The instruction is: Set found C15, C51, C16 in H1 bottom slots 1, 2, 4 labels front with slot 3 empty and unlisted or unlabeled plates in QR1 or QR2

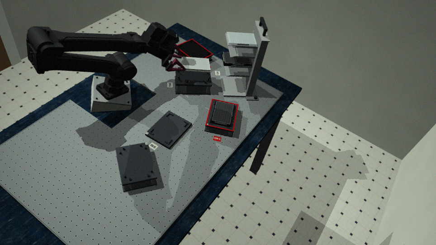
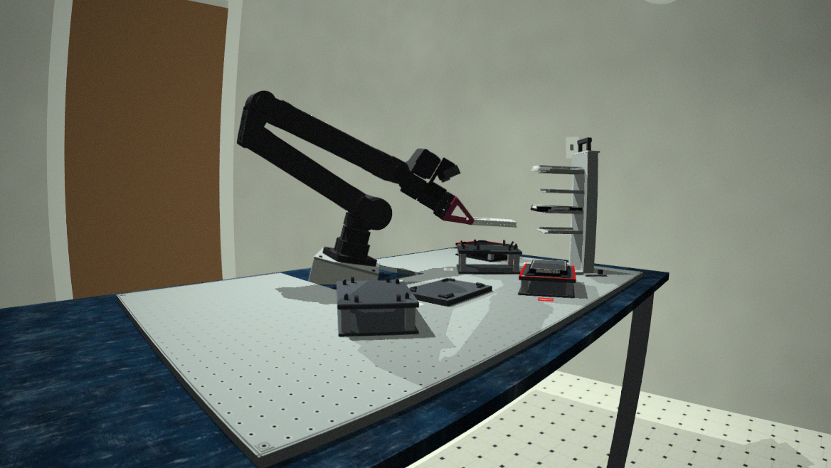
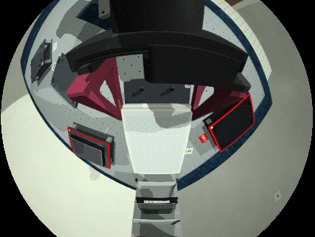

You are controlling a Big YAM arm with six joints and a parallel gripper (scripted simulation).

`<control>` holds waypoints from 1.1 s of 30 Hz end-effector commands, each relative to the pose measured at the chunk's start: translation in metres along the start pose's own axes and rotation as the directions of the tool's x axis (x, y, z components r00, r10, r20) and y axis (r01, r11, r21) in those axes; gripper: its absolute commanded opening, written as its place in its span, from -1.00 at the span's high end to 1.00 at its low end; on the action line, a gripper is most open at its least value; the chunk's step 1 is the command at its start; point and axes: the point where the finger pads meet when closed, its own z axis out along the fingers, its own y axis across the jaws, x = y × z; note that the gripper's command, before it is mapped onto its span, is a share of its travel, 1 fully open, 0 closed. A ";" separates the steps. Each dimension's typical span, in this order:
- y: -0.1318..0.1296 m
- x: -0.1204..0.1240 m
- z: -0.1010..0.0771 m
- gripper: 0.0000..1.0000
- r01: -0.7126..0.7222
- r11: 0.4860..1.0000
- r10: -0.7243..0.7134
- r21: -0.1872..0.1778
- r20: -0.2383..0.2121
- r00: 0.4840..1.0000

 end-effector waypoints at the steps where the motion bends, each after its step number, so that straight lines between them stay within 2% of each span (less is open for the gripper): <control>1: 0.000 -0.011 0.002 -0.72 -0.008 1.000 0.008 0.003 0.024 1.000; 2: 0.000 -0.011 0.002 -0.72 -0.008 1.000 0.008 0.003 0.024 1.000; 3: 0.005 -0.045 -0.001 -0.72 -0.040 0.999 0.041 -0.008 0.072 0.997; 4: 0.005 -0.045 -0.001 -0.72 -0.040 0.999 0.040 -0.008 0.072 0.997; 9: 0.000 -0.005 0.004 -0.72 -0.005 1.000 0.005 0.004 0.020 1.000; 12: 0.002 -0.018 0.004 -0.72 -0.018 1.000 0.018 0.000 0.040 0.999; 15: 0.000 -0.002 0.006 -0.72 -0.005 1.000 0.005 0.004 0.020 1.000; 17: 0.002 -0.015 0.006 -0.72 -0.017 1.000 0.017 0.000 0.038 0.999; 19: 0.002 -0.015 0.006 -0.72 -0.017 1.000 0.017 0.000 0.038 0.999; 22: 0.000 -0.003 0.007 -0.72 -0.008 1.000 0.008 0.003 0.023 1.000; 25: 0.001 -0.010 0.007 -0.72 -0.015 1.000 0.015 0.001 0.035 0.999; 28: 0.000 0.002 0.009 -0.72 -0.006 1.000 0.006 0.004 0.021 1.000; 31: 0.002 -0.008 0.009 -0.72 -0.015 1.000 0.015 0.001 0.036 0.999; 33: -0.001 0.005 0.010 -0.72 -0.005 1.000 0.005 0.004 0.020 1.000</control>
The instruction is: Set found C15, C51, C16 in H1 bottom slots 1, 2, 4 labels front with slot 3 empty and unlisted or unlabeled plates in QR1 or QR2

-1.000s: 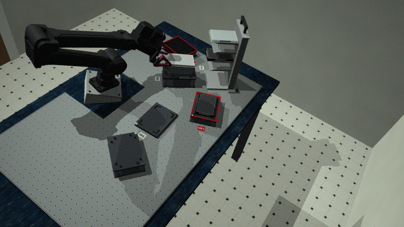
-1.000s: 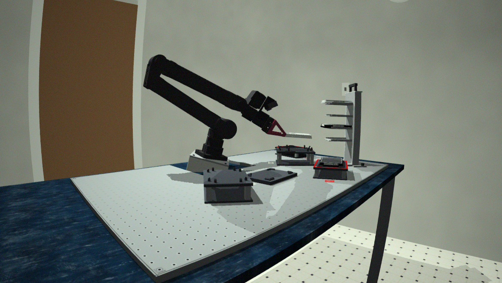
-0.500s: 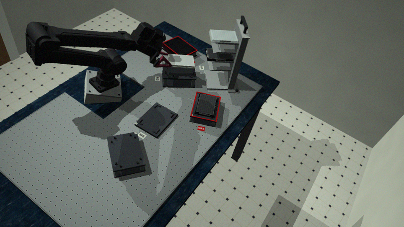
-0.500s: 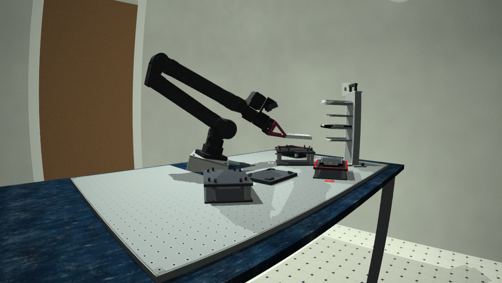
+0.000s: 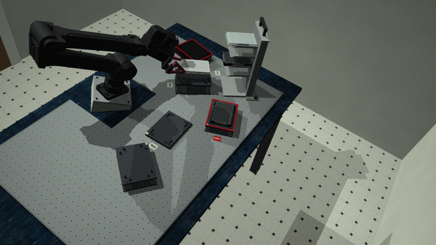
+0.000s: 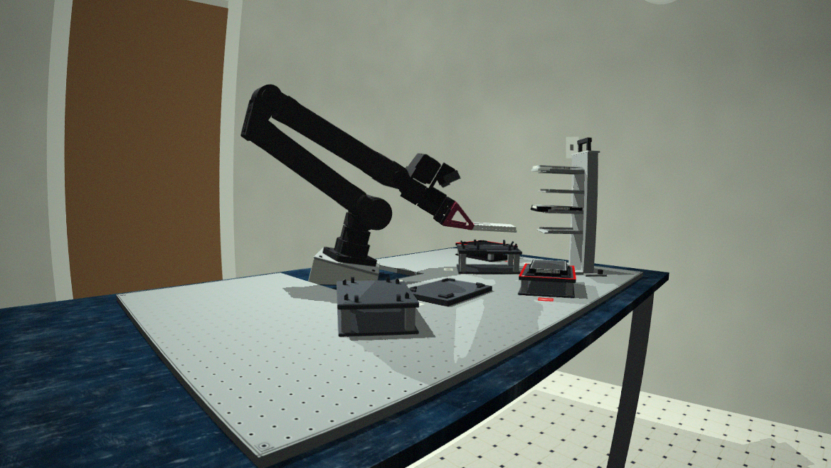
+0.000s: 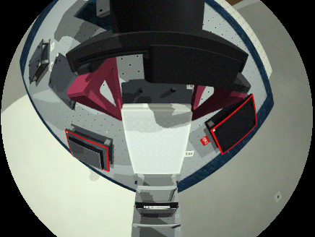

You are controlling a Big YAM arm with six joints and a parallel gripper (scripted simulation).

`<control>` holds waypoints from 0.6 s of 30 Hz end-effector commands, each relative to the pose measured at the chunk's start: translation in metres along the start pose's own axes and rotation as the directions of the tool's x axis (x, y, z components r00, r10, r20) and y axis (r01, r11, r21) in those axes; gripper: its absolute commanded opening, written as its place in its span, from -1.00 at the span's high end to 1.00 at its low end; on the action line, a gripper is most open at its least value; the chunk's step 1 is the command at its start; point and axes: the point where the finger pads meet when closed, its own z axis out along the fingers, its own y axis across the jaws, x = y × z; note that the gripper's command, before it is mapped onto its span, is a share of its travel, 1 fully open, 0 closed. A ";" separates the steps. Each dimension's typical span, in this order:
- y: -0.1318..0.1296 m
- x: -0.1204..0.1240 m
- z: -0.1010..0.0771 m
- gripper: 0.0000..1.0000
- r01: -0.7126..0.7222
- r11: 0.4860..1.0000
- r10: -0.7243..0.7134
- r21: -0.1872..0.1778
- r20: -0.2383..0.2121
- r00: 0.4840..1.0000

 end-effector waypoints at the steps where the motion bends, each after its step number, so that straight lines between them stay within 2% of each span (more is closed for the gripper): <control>1: 0.000 -0.007 0.003 -0.72 -0.005 1.000 0.005 0.004 0.020 1.000; 3: 0.000 -0.007 0.003 -0.72 -0.005 1.000 0.005 0.004 0.020 1.000; 4: 0.006 -0.042 0.001 -0.72 -0.038 0.999 0.038 -0.007 0.070 0.997; 6: 0.005 -0.041 0.002 -0.72 -0.038 0.999 0.038 -0.006 0.070 0.997; 7: 0.002 -0.022 0.004 -0.72 -0.021 1.000 0.021 0.000 0.044 0.999; 9: 0.000 -0.006 0.005 -0.72 -0.007 1.000 0.007 0.004 0.022 1.000; 18: 0.001 -0.007 0.007 -0.72 -0.012 1.000 0.012 0.002 0.030 0.999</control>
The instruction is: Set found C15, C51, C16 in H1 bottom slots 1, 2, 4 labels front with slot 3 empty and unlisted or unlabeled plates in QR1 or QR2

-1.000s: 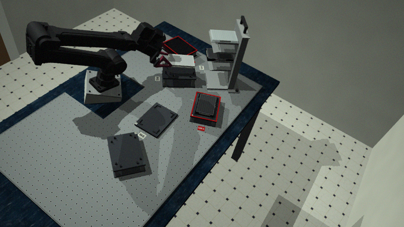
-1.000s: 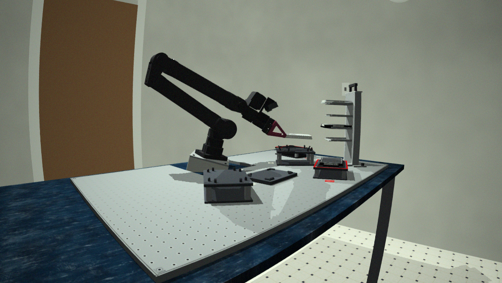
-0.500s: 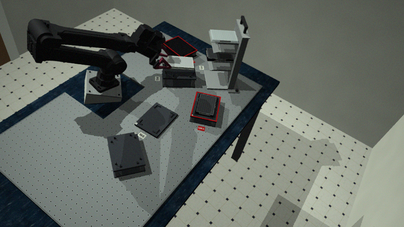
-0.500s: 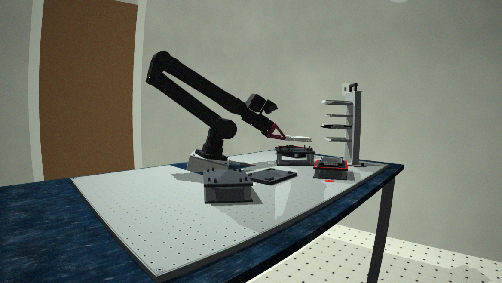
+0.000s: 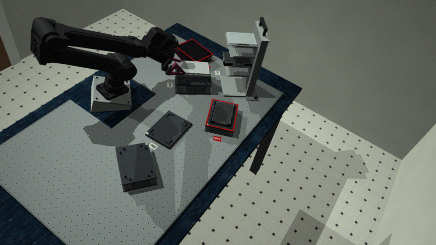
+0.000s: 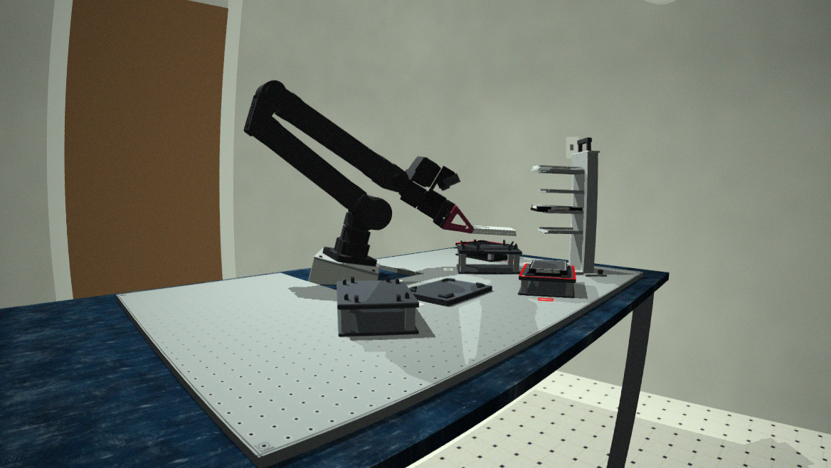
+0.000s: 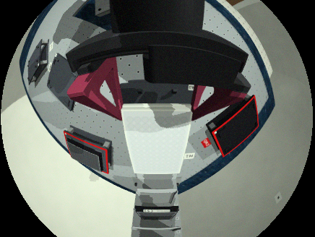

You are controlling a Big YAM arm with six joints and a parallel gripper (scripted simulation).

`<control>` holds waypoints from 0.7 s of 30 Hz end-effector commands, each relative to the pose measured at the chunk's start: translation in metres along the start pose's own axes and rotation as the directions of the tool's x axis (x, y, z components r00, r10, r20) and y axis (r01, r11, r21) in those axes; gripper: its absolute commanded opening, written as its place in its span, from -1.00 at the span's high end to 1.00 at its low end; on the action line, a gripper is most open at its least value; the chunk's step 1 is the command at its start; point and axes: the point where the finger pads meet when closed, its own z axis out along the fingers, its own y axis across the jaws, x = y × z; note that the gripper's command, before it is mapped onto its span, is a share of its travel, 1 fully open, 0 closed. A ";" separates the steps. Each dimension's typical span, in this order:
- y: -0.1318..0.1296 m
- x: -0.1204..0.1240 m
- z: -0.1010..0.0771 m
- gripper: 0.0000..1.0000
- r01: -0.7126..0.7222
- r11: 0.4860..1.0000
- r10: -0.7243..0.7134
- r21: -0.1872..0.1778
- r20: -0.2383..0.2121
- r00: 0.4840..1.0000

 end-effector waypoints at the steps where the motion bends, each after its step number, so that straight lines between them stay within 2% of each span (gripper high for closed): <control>1: 0.001 -0.015 0.003 -0.72 -0.013 1.000 0.013 0.002 0.032 0.999; 4: 0.000 -0.009 0.004 -0.72 -0.008 1.000 0.008 0.003 0.024 1.000; 6: 0.002 -0.017 0.004 -0.72 -0.016 1.000 0.016 0.001 0.038 0.999; 9: -0.001 -0.004 0.005 -0.72 -0.006 1.000 0.006 0.004 0.021 1.000; 12: 0.002 -0.016 0.006 -0.72 -0.017 1.000 0.017 0.000 0.040 0.999; 15: 0.000 -0.003 0.006 -0.72 -0.007 1.000 0.007 0.004 0.023 1.000; 17: 0.002 -0.013 0.007 -0.72 -0.017 1.000 0.017 0.000 0.039 0.999; 19: 0.002 -0.013 0.007 -0.72 -0.017 1.000 0.017 0.000 0.039 0.999; 21: 0.000 -0.003 0.007 -0.72 -0.010 1.000 0.010 0.003 0.026 1.000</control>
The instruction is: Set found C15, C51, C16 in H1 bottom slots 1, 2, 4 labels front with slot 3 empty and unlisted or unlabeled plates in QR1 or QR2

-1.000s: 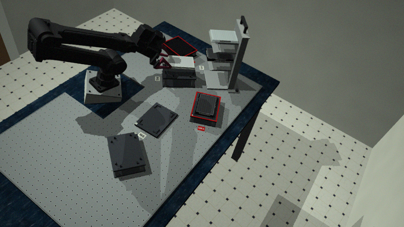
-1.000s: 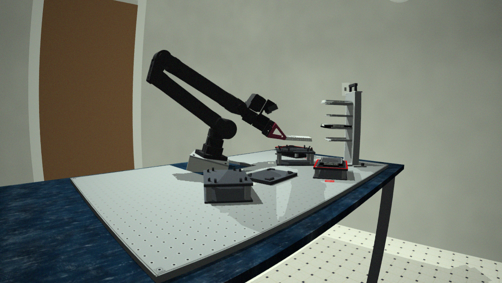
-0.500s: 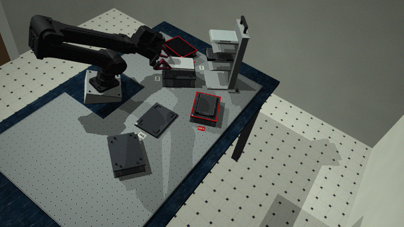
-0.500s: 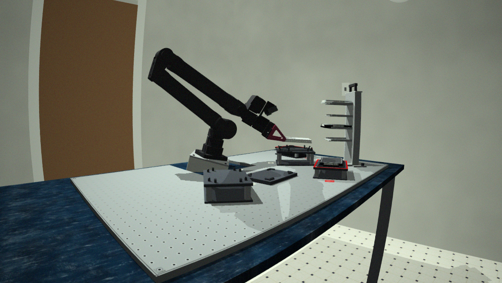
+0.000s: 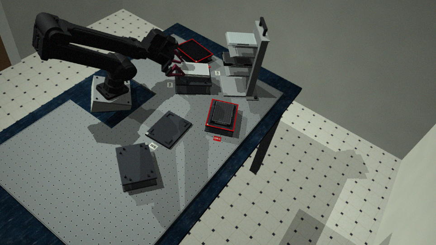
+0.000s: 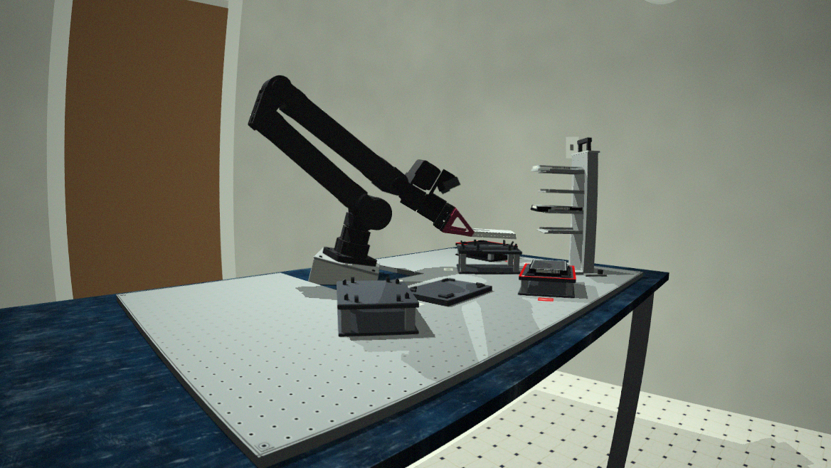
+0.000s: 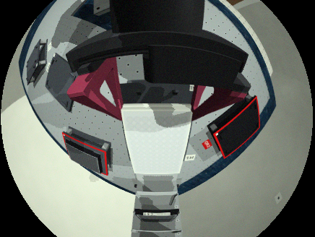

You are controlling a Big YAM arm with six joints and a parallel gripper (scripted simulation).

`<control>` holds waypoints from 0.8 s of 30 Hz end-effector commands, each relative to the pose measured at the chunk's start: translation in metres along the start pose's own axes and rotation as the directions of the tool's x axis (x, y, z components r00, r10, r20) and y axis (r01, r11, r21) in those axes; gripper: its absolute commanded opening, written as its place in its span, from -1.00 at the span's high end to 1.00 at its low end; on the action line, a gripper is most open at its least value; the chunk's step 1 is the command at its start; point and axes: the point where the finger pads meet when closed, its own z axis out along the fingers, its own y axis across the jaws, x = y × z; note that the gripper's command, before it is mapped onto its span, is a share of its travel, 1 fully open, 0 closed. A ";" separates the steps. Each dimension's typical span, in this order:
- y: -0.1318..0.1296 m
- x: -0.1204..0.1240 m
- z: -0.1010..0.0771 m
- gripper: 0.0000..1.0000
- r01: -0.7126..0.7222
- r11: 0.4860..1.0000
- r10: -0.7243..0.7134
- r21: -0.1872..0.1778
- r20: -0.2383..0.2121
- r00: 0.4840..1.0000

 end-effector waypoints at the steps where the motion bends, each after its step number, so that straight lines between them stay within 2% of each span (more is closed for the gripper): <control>1: 0.000 -0.009 0.003 -0.72 -0.008 1.000 0.008 0.003 0.024 1.000; 4: 0.002 -0.014 0.004 -0.72 -0.013 1.000 0.013 0.001 0.034 0.999; 7: 0.000 -0.005 0.005 -0.72 -0.007 1.000 0.007 0.003 0.023 1.000; 9: 0.002 -0.014 0.006 -0.72 -0.015 1.000 0.015 0.000 0.037 0.999; 12: -0.001 -0.001 0.006 -0.72 -0.005 1.000 0.005 0.004 0.020 1.000; 15: 0.000 -0.004 0.006 -0.72 -0.008 1.000 0.007 0.003 0.024 1.000; 16: 0.007 -0.034 0.008 -0.72 -0.035 0.999 0.035 -0.006 0.068 0.997; 21: 0.000 -0.002 0.008 -0.72 -0.009 1.000 0.009 0.003 0.026 1.000; 24: 0.001 -0.004 0.009 -0.72 -0.011 1.000 0.011 0.002 0.031 0.999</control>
